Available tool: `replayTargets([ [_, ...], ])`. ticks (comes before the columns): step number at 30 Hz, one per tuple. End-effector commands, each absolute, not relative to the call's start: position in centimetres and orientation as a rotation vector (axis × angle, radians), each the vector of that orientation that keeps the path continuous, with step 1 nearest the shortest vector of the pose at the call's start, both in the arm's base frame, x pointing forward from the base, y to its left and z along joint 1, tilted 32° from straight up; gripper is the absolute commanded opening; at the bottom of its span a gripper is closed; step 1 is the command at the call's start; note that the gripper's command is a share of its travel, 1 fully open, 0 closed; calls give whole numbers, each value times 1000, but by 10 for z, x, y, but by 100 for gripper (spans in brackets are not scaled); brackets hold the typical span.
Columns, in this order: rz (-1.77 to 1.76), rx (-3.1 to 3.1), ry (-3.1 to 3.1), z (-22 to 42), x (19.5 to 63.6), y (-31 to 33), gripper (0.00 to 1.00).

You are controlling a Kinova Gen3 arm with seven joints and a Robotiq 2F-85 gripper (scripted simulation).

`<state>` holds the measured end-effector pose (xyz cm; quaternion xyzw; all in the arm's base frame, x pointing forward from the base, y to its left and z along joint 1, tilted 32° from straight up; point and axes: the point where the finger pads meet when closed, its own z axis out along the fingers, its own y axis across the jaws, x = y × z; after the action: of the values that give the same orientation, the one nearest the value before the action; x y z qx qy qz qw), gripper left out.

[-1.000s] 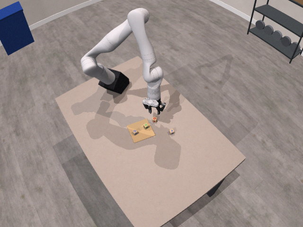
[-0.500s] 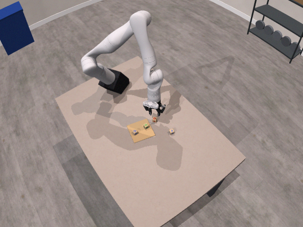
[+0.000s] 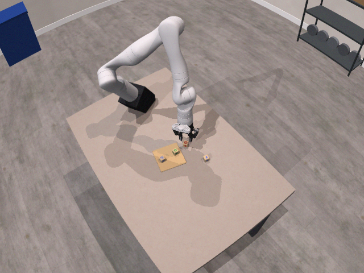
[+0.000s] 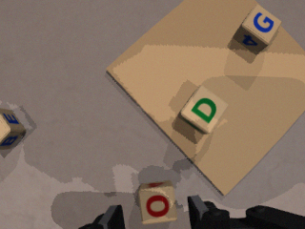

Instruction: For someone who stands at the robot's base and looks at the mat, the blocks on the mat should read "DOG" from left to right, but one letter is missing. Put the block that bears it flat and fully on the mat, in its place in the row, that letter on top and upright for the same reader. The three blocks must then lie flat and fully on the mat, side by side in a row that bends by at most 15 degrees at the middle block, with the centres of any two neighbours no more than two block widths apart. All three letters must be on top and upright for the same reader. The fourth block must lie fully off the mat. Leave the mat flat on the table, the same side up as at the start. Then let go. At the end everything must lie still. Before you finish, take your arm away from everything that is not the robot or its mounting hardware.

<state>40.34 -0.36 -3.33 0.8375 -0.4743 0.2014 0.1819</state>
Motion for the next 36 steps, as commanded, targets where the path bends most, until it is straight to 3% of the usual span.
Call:
replayTargets([
  [1, 568, 2360, -1343, -34, 404, -6, 46],
  [36, 568, 2360, -1343, -39, 404, -9, 46],
])
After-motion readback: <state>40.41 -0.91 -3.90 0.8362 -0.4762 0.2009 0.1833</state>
